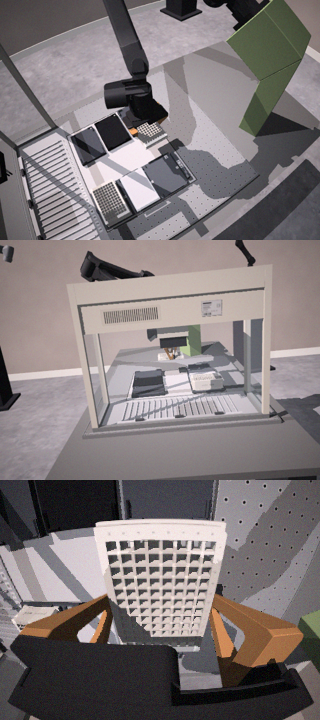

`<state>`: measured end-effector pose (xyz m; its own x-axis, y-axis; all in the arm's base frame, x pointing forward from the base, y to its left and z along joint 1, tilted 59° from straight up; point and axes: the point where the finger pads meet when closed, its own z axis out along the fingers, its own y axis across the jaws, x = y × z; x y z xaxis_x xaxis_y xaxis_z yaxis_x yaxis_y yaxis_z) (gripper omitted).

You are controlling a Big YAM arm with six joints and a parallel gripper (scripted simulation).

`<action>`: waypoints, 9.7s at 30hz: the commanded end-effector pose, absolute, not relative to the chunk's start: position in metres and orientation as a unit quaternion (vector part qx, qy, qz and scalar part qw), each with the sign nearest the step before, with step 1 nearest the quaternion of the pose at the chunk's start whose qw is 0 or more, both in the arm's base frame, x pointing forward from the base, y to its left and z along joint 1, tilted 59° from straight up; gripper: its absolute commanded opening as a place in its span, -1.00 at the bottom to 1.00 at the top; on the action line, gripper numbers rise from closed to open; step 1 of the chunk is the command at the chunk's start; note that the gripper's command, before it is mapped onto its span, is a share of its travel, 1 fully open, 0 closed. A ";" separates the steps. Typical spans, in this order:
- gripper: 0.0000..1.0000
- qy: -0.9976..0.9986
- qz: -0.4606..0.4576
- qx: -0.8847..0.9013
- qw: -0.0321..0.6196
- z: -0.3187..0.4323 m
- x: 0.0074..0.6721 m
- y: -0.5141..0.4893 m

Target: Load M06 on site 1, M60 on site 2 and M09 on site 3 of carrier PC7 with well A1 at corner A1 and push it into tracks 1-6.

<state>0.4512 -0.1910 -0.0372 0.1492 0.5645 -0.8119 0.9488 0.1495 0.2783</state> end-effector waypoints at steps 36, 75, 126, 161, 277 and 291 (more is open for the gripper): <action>-1.00 0.618 -0.206 0.611 0.450 -0.142 0.489 -0.098; -1.00 0.608 -0.211 0.621 0.448 -0.158 0.498 -0.127; -1.00 0.616 -0.201 0.611 0.455 -0.178 0.522 -0.151; -1.00 0.610 -0.209 0.618 0.450 -0.186 0.515 -0.169; 0.60 0.845 -0.410 0.198 0.279 -0.157 0.399 -0.088; 0.60 0.868 -0.457 0.026 0.192 -0.157 0.400 -0.088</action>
